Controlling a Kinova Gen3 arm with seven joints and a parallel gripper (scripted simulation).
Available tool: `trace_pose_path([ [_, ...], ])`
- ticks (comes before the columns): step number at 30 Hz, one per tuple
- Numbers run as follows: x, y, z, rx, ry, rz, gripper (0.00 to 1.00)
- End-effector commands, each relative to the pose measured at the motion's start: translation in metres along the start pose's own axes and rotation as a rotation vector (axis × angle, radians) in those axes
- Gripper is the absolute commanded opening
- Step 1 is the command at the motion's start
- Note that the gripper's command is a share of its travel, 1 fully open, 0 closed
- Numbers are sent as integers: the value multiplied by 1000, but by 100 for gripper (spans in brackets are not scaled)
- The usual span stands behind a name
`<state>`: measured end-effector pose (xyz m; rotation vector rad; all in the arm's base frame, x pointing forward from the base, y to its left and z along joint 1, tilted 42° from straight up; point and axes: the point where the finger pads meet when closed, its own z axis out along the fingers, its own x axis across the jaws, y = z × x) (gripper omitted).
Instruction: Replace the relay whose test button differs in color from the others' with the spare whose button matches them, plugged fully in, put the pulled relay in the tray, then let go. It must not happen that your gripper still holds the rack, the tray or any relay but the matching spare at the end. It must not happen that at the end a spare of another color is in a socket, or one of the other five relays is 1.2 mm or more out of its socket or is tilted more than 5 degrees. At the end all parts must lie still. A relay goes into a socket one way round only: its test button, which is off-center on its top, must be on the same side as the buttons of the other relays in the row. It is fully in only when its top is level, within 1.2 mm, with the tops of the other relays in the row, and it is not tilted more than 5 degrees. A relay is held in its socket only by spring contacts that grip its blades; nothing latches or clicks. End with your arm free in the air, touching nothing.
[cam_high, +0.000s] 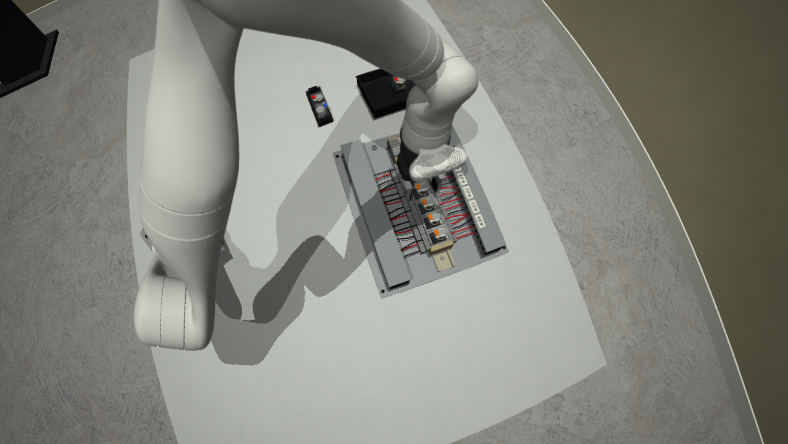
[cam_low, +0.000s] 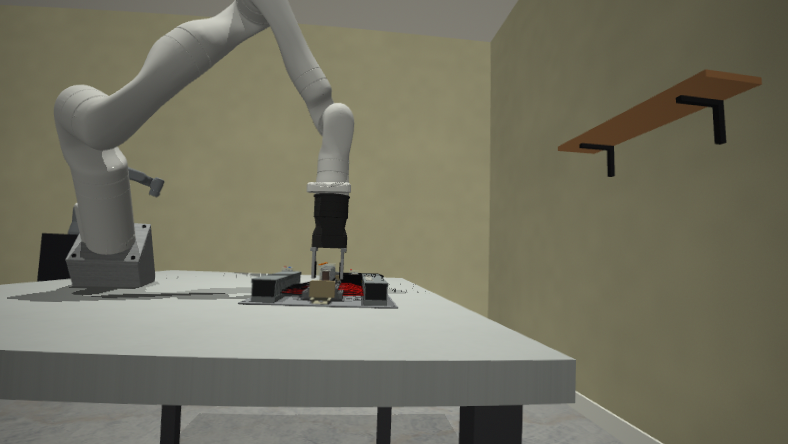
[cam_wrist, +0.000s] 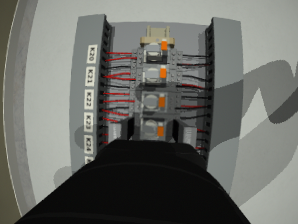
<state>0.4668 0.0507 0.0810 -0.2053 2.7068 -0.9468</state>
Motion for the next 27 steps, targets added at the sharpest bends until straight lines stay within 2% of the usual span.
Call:
trace_pose_path([
  [1,0,0,-1,-1,-1,0,100],
  [27,0,0,-4,3,1,1,100],
])
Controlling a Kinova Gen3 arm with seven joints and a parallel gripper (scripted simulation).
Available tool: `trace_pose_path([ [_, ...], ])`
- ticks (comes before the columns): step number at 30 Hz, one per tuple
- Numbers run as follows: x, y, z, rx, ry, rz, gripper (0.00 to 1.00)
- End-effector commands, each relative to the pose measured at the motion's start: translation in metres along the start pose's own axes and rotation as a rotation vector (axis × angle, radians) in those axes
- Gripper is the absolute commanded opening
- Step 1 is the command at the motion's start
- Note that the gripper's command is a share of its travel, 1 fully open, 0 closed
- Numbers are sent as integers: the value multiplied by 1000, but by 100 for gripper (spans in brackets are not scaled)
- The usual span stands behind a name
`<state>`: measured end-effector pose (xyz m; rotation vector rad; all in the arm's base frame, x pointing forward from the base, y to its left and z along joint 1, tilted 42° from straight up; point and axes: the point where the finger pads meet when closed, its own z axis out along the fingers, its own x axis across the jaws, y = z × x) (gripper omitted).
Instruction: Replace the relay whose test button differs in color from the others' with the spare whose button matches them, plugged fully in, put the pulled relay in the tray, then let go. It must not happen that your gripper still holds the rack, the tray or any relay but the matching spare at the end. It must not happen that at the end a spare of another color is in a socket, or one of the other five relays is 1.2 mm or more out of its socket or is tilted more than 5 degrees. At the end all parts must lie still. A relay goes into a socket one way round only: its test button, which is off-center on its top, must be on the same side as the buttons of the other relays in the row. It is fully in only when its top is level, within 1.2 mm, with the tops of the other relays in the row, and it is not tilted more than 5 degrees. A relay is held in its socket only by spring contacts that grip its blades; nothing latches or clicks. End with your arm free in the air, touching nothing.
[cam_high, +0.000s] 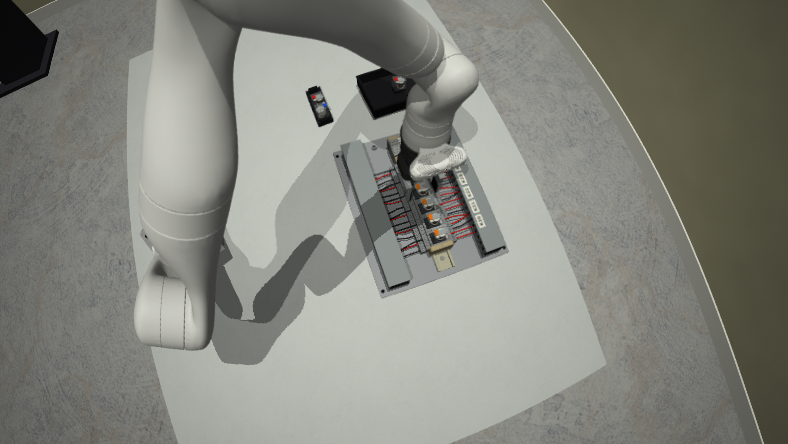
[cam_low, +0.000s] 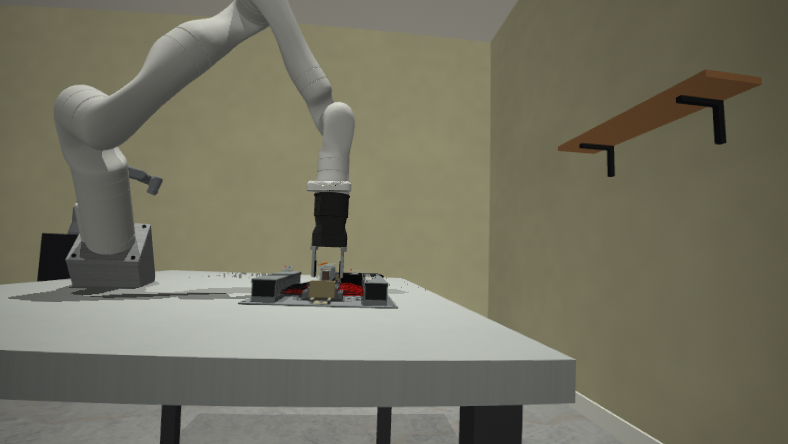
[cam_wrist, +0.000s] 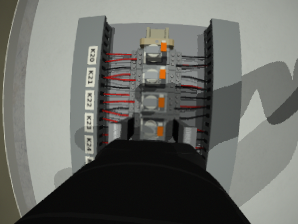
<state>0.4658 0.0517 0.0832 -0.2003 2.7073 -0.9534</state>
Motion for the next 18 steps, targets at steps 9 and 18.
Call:
trace_pose_path([
  [9,-1,1,-3,0,-1,0,100],
  [18,-1,1,-5,0,-2,-1,100],
])
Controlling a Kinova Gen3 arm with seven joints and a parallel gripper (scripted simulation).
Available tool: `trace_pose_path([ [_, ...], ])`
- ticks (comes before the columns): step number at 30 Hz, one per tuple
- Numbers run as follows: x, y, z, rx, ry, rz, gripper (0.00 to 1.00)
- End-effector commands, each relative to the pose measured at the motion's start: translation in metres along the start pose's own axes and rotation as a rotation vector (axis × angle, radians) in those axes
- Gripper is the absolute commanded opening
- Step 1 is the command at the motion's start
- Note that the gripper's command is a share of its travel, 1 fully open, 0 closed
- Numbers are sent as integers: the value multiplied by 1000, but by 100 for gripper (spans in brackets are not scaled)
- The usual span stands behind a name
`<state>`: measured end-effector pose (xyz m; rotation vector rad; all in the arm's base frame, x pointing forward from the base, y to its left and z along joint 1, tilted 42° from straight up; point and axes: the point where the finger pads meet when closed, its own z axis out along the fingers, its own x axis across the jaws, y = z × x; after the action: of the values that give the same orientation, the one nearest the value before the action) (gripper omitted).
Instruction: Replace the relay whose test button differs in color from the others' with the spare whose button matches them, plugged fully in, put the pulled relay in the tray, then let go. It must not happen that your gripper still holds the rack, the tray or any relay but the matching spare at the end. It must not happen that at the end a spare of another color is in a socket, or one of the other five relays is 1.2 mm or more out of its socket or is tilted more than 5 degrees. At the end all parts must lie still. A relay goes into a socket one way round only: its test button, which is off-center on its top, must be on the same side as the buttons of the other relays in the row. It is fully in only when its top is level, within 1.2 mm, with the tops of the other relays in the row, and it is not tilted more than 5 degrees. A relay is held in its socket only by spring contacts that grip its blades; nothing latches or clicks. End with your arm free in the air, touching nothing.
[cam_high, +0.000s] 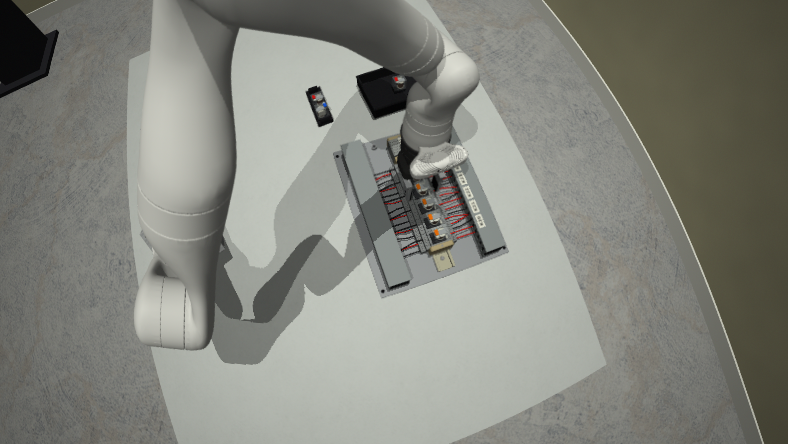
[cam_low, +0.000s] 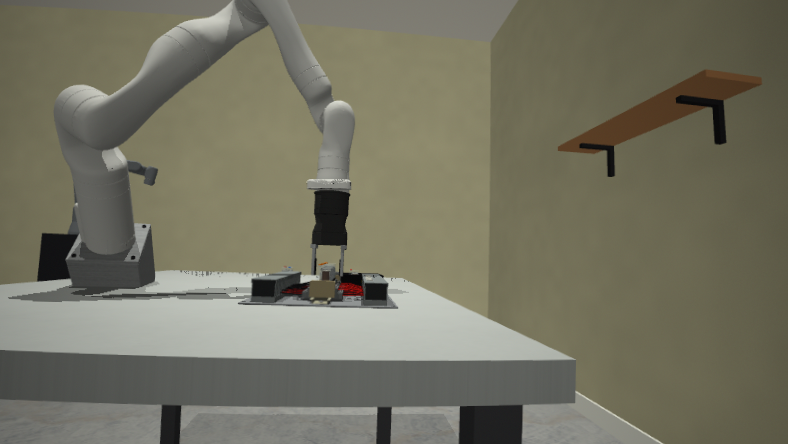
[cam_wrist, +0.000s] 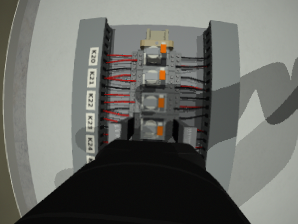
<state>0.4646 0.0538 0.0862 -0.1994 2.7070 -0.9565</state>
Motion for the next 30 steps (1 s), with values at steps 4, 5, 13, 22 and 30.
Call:
trace_pose_path([
  [4,-1,1,-2,-2,-3,-1,100],
  [5,-1,0,-2,-1,-2,0,100],
  [13,-1,1,-4,-2,-2,-1,100],
  [22,0,0,-5,-1,-2,-1,100],
  [30,0,0,-8,-2,-2,-1,100],
])
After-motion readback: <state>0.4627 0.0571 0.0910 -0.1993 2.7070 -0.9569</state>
